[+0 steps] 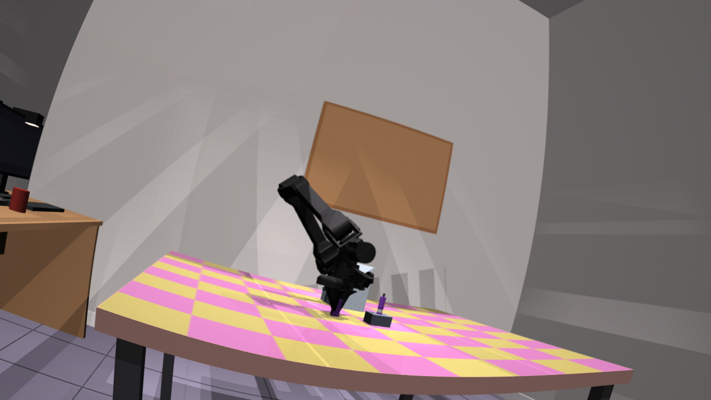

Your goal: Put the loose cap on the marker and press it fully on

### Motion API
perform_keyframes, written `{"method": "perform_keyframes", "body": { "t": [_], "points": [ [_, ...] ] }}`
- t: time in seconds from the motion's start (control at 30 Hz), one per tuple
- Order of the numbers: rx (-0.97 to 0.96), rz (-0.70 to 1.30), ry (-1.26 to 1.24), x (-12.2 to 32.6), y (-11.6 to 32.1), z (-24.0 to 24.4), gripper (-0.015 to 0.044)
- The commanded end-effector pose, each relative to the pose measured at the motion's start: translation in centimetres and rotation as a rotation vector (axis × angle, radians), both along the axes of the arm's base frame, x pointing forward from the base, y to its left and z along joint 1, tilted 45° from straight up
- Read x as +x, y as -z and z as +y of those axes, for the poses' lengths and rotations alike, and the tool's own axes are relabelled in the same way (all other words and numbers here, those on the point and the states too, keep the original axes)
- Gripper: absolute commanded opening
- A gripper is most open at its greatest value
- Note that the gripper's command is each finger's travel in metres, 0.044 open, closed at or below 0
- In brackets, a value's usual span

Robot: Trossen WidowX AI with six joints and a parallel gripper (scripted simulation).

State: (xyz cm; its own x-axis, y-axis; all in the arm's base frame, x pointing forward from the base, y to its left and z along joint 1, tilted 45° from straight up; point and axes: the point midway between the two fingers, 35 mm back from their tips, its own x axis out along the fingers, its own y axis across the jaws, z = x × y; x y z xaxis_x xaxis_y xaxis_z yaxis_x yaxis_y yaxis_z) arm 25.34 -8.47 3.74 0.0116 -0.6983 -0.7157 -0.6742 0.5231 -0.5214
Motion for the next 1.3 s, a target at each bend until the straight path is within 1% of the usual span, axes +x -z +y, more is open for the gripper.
{"method": "perform_keyframes", "body": {
  "t": [0.0,0.03,0.1,0.87,1.0,1.27],
  "points": [
    [-0.004,0.003,-0.003,0.0,0.0,-0.1,0.0059],
    [-0.004,0.003,-0.003,0.0,0.0,-0.1,0.0052],
    [-0.004,0.003,-0.003,0.0,-0.1,0.0,0.0],
    [-0.002,0.004,-0.003,0.0,-4.1,4.1,0.0],
    [-0.001,0.003,-0.004,0.1,-4.2,4.4,0.0],
    [0.007,0.003,-0.006,1.3,-3.7,6.6,0.0]
  ]
}}
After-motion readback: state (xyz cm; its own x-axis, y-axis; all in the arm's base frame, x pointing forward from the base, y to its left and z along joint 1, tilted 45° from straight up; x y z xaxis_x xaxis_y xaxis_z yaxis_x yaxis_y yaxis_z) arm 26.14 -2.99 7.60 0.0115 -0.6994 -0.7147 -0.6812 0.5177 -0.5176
